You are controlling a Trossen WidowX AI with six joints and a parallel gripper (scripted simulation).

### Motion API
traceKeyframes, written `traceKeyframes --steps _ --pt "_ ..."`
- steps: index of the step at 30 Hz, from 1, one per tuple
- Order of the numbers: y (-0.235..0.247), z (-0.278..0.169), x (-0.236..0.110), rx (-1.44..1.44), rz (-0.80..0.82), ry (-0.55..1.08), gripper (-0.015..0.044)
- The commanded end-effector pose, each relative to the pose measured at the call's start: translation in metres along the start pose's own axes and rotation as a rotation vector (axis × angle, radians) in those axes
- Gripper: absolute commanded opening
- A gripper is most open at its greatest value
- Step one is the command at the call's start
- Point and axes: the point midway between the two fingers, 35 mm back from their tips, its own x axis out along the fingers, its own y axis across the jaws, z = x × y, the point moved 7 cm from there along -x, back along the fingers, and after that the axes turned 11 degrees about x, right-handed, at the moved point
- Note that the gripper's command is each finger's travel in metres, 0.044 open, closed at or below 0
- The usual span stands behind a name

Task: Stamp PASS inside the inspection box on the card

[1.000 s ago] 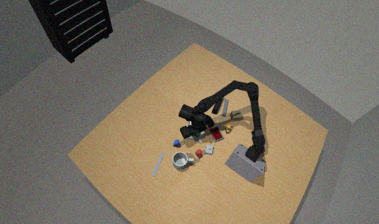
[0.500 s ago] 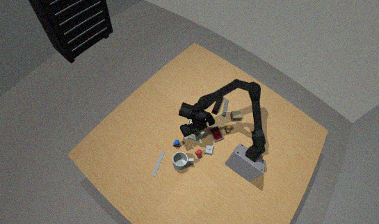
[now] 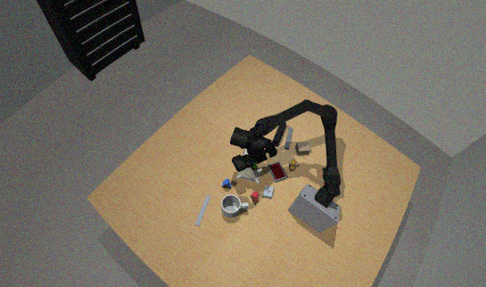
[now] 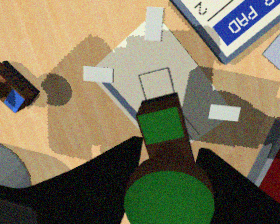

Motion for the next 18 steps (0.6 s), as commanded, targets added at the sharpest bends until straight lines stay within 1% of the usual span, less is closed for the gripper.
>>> traceKeyframes --steps 1,14,18 --pt "-0.016 0.025 -0.002 0.017 0.010 0.002 0.0000" --pt "-0.099 0.105 -0.001 0.026 0.003 -0.005 0.0000" --pt "-0.111 0.112 -0.001 0.027 -0.001 -0.007 0.0000"
